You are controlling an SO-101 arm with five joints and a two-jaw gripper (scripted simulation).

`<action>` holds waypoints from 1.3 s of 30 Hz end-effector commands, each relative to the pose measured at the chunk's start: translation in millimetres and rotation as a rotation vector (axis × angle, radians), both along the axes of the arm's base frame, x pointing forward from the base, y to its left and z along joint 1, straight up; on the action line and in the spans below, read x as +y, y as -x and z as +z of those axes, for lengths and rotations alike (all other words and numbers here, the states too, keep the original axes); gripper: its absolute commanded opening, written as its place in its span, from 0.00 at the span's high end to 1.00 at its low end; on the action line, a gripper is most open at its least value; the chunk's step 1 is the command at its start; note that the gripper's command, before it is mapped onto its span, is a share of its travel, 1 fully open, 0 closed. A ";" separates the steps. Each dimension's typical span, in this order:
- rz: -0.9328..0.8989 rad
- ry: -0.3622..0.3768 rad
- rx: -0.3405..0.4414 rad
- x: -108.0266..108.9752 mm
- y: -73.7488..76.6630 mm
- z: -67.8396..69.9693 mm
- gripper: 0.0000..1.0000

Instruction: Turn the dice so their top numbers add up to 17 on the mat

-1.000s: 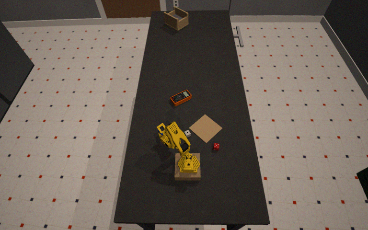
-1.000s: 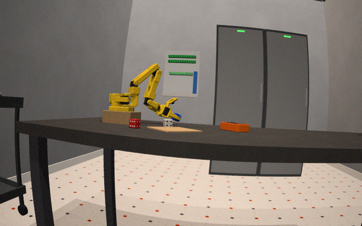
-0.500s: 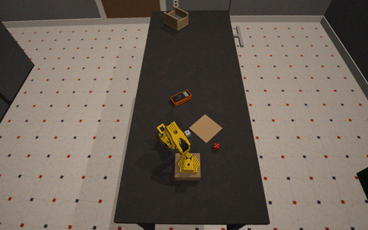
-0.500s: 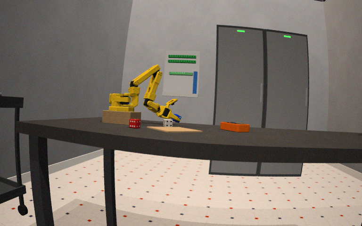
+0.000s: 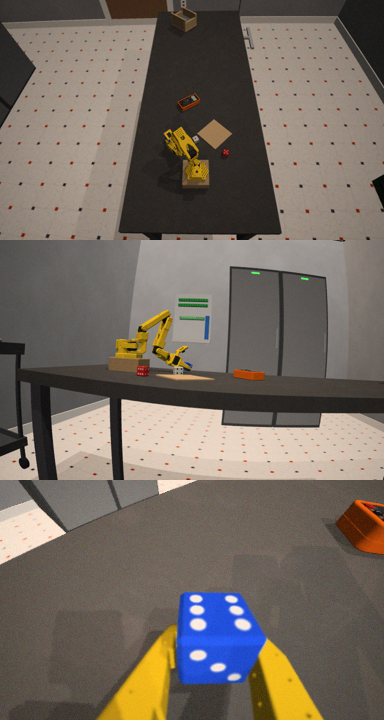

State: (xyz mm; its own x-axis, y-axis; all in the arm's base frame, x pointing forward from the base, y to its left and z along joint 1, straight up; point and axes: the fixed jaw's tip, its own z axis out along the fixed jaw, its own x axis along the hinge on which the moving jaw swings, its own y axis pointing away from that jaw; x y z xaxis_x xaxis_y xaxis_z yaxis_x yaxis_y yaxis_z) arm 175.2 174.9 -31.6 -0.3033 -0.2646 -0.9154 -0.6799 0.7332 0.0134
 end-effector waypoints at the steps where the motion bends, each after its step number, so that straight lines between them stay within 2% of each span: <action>1: -0.005 -0.002 -0.010 -0.9 -1.7 -1.8 1.00; 39: -0.005 -0.002 -0.010 -1.0 -1.6 -8.3 1.00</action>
State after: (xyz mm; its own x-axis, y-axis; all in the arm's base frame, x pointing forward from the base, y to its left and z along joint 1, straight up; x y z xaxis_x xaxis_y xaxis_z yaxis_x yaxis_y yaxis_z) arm 175.7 175.3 -38.8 -0.3003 -0.2618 -0.9172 -0.6799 0.7332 0.0134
